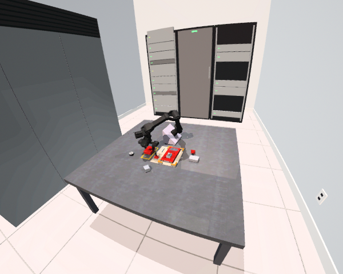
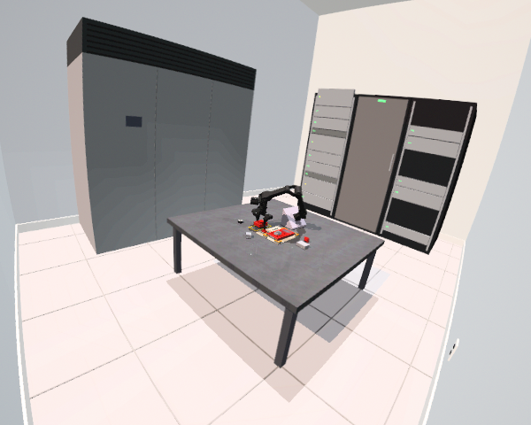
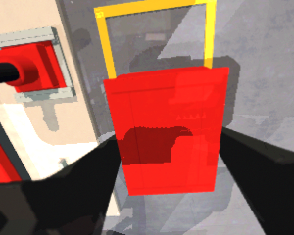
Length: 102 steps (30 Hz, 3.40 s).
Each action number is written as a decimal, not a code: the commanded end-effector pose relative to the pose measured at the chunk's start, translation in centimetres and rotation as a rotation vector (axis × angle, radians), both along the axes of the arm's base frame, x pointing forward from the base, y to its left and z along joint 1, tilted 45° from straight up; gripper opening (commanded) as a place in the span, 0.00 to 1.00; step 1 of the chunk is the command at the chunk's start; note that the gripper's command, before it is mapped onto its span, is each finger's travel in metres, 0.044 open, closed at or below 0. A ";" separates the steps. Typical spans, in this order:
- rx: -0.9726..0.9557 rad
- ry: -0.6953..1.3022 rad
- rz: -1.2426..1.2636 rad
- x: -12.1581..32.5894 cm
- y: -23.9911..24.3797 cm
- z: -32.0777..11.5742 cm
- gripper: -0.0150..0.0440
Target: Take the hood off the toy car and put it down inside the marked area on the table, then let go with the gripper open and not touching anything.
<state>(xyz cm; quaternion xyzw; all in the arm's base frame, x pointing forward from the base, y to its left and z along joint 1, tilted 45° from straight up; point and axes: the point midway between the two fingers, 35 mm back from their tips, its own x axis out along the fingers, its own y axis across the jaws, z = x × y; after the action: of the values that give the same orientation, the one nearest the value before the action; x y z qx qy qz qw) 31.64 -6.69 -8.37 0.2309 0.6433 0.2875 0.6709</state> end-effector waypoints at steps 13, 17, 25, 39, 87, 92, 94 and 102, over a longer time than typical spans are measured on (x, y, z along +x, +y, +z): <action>0.007 0.009 -0.003 -0.1 0.7 -0.8 0.25; 0.007 0.009 -0.003 -0.1 0.9 -0.9 0.25; 0.008 0.009 -0.003 -0.1 1.1 -1.2 0.25; 0.002 0.002 0.001 -0.1 1.0 -1.0 0.61; 0.009 0.009 0.007 0.0 -4.0 4.1 1.00; 0.009 0.009 0.007 0.0 -4.0 4.1 1.00; 0.009 0.009 0.007 0.0 -4.0 4.1 1.00; 0.009 0.009 0.007 0.0 -4.0 4.1 1.00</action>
<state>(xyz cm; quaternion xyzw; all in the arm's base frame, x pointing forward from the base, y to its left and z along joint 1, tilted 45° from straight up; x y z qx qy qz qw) 31.65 -10.72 -4.30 0.2370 0.6450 0.2896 0.6663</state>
